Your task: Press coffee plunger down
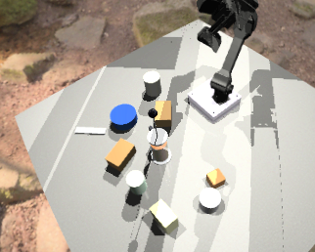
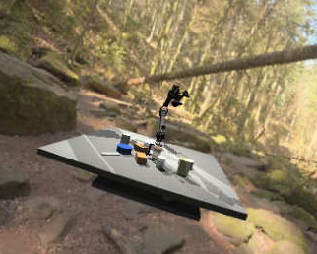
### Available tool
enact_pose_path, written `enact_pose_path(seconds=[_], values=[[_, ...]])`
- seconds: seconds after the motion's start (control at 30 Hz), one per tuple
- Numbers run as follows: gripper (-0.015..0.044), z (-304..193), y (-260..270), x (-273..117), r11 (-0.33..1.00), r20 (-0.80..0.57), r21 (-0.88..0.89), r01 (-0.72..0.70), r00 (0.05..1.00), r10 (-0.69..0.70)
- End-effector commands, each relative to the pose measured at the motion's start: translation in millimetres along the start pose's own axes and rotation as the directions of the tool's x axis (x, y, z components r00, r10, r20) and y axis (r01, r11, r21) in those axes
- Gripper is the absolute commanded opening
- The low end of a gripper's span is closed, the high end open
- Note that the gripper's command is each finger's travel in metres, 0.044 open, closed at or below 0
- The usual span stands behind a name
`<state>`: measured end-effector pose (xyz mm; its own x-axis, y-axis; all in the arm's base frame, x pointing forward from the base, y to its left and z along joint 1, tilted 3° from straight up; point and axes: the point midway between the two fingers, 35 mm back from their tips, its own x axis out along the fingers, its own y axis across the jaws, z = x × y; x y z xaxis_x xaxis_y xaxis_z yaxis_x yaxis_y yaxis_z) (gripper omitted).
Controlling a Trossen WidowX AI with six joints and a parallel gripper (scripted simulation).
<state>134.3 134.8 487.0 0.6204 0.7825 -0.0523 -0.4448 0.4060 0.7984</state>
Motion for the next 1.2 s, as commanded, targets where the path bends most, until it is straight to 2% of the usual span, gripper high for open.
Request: enact_pose_path(seconds=[0.0,0.23,0.4,0.77,1.17], values=[[0.0440,22.5,-67.3,30.7,0.950,0.092,-0.197,0.241,0.970,-0.227],[0.0440,44.6,-168.2,44.5,0.703,0.181,-0.458,0.545,0.831,-0.526],[0.0440,50.3,-221.5,39.3,0.512,0.205,-0.575,0.638,0.718,-0.665],[0.0440,17.2,-270.8,47.6,0.505,0.206,-0.579,0.640,0.714,-0.669],[0.0440,19.5,-277.7,55.2,0.505,0.206,-0.579,0.640,0.714,-0.669]])
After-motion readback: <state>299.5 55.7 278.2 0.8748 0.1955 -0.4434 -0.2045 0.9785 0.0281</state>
